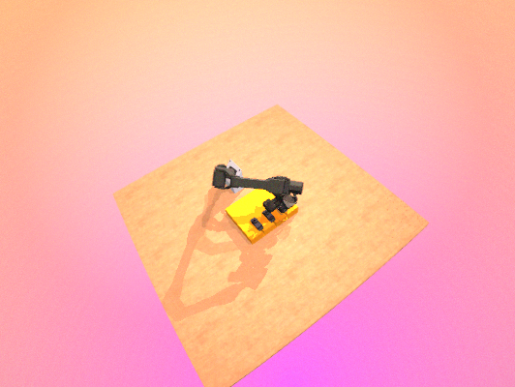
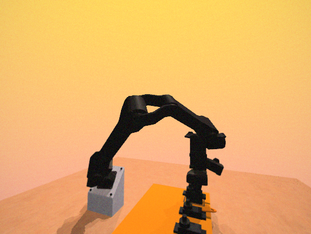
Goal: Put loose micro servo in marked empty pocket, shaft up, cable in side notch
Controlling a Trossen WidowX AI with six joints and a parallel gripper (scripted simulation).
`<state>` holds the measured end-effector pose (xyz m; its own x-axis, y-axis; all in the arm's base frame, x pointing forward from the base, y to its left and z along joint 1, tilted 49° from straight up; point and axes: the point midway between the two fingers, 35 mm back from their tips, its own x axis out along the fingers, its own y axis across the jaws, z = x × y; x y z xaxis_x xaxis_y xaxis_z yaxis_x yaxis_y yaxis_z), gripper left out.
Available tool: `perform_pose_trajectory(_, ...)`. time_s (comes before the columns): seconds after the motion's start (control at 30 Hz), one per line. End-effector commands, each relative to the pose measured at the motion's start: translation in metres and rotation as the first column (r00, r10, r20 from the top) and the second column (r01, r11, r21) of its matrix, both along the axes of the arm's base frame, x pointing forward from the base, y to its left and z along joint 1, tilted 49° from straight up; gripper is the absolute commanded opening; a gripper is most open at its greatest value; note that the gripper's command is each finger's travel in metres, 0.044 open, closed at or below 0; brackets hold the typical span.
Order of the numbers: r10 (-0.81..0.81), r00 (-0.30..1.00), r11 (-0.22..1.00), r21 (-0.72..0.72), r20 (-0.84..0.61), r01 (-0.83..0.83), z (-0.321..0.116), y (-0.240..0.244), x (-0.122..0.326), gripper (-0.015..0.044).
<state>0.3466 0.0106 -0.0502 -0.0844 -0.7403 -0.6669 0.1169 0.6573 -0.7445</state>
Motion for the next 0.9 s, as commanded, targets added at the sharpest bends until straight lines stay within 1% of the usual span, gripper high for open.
perform_pose_trajectory(0.0,0.006,1.000,1.000,-0.004,-0.004,-0.006,-0.002,-0.003,-0.001,0.0000)
perform_pose_trajectory(0.57,0.006,1.000,1.000,-0.005,-0.004,-0.006,-0.014,-0.015,-0.003,0.0000)
perform_pose_trajectory(0.8,0.006,1.000,1.000,-0.005,-0.004,-0.006,-0.012,-0.014,-0.002,0.0184)
perform_pose_trajectory(0.87,0.006,1.000,1.000,-0.005,-0.004,-0.006,-0.011,-0.011,-0.002,0.0187)
